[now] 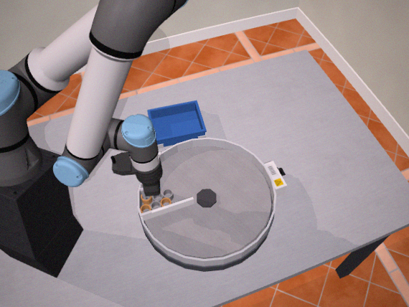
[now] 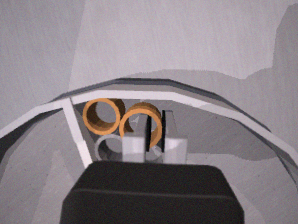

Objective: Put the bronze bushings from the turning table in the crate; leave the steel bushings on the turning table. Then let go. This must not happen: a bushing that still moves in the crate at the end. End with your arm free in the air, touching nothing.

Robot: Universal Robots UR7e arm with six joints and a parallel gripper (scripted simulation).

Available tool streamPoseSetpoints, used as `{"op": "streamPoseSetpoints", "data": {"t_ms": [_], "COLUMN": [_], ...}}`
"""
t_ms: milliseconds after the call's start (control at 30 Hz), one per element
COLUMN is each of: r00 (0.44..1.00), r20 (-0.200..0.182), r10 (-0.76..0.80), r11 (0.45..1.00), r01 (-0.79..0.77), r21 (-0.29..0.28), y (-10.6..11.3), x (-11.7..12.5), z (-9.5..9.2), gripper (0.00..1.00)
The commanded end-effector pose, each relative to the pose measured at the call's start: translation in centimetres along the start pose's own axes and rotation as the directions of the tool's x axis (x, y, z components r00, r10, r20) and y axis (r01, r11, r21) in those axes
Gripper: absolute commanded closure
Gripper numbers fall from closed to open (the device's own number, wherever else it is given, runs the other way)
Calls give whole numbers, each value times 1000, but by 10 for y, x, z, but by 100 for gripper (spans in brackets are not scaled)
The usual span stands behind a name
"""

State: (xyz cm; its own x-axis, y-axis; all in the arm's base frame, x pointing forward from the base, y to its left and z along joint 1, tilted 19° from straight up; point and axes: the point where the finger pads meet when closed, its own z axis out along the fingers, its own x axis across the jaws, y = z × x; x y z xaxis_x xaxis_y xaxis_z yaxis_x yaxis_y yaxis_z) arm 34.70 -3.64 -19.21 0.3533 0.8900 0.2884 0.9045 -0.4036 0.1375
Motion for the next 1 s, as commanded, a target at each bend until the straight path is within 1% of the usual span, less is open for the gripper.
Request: {"op": "streamPoseSetpoints", "data": {"t_ms": [0, 400, 567, 967], "r00": [1000, 1000, 1000, 1000], "r20": [0, 0, 1, 1], "r10": [0, 0, 0, 0], "r11": [1000, 1000, 1000, 1000], "r01": [0, 0, 0, 0], "r21": [-1, -1, -2, -2], "y": [0, 0, 1, 1], "x": [0, 0, 0, 0], "z": [-7, -7, -14, -14], "gripper": [100, 100, 100, 100]}}
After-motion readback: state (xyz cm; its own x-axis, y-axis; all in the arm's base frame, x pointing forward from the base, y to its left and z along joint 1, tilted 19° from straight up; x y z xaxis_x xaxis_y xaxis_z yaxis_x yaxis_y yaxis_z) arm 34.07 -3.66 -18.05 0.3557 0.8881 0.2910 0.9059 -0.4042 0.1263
